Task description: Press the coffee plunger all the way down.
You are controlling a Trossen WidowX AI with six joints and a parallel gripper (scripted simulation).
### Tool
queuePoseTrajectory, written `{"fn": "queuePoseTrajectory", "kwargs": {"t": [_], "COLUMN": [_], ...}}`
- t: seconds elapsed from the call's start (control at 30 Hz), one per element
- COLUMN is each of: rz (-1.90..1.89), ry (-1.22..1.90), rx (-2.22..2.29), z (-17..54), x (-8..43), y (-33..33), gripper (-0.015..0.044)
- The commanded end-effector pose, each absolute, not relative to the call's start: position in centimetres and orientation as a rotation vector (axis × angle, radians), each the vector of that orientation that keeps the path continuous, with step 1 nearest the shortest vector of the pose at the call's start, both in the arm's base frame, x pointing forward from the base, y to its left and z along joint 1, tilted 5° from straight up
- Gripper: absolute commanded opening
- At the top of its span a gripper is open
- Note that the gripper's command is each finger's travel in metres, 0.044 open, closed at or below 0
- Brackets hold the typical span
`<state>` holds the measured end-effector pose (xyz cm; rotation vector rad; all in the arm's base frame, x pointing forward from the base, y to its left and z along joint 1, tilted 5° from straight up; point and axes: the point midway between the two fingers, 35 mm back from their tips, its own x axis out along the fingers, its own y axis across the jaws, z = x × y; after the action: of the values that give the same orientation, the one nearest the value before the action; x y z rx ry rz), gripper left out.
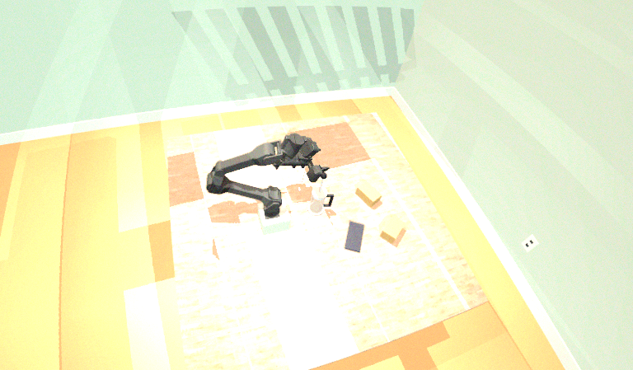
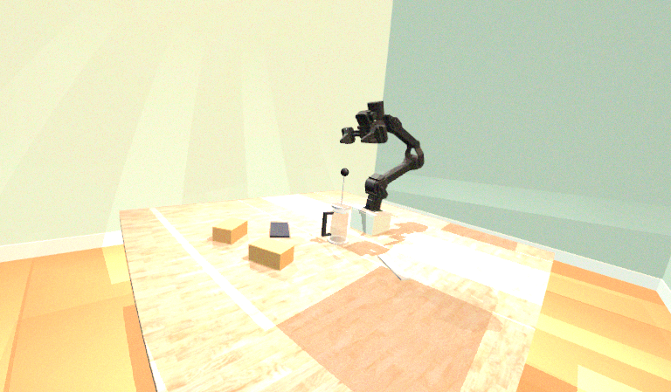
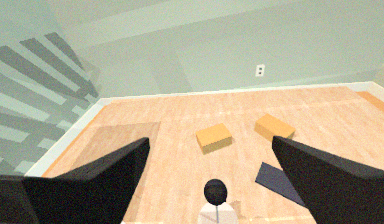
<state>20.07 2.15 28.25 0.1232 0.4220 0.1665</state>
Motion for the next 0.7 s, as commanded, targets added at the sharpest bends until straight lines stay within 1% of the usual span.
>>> {"fn": "queuePoseTrajectory", "kwargs": {"t": [0.0,0.2,0.67], "rz": [0.186,0.186,0.189], "ry": [0.579,0.579,0.578], "rx": [0.003,0.003,0.003], "z": [24.7,20.3,19.5], "x": [18.8,18.3,19.6], "y": [1.9,2.1,2.3], "gripper": [0.0440,0.0440,0.0440]}}
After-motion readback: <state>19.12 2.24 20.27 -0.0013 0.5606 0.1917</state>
